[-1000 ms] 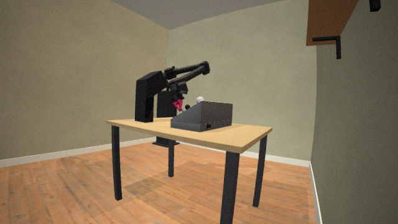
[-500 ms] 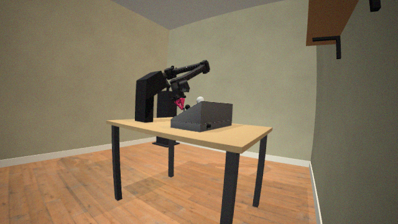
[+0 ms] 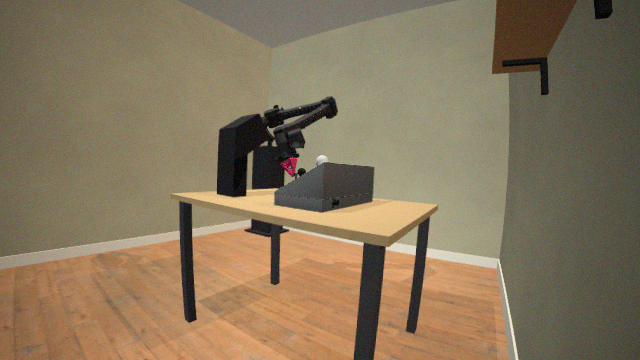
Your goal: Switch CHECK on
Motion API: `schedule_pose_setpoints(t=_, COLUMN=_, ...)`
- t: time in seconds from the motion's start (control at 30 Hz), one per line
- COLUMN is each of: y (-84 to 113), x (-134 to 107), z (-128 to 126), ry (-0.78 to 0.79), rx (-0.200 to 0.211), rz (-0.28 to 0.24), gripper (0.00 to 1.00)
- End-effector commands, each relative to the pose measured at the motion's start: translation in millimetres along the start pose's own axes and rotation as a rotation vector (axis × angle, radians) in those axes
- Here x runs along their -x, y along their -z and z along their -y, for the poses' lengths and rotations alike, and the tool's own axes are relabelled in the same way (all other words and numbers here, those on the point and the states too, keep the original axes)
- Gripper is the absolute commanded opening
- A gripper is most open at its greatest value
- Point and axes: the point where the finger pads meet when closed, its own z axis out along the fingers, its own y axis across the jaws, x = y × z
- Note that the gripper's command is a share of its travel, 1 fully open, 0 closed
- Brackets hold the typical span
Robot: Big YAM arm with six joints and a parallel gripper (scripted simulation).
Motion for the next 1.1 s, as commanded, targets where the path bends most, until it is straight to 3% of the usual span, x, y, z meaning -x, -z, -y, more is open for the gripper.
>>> schedule_pose_setpoints(t=0.0, y=3.4, x=35.2, z=-7.7, ry=0.049, rx=0.018, rz=0.067, gripper=0.0)
schedule_pose_setpoints(t=0.4, y=2.3, x=33.7, z=-8.6, ry=0.049, rx=0.019, rz=0.064, gripper=0.0)
schedule_pose_setpoints(t=0.5, y=-6.7, x=8.4, z=-5.6, ry=0.03, rx=0.016, rz=0.026, gripper=0.0)
schedule_pose_setpoints(t=0.6, y=-3.2, x=-9.7, z=-3.0, ry=0.015, rx=0.008, rz=0.014, gripper=0.0)
schedule_pose_setpoints(t=0.73, y=-2.9, x=-19.7, z=-2.8, ry=0.014, rx=0.007, rz=0.014, gripper=0.0)
schedule_pose_setpoints(t=0.87, y=-3.8, x=-19.4, z=-3.0, ry=0.017, rx=0.009, rz=0.016, gripper=0.0)
schedule_pose_setpoints(t=0.9, y=-4.6, x=-6.4, z=-7.3, ry=0.032, rx=0.019, rz=0.034, gripper=0.0)
schedule_pose_setpoints(t=1.07, y=13.2, x=-0.3, z=-1.5, ry=0.021, rx=0.003, rz=0.047, gripper=0.0)
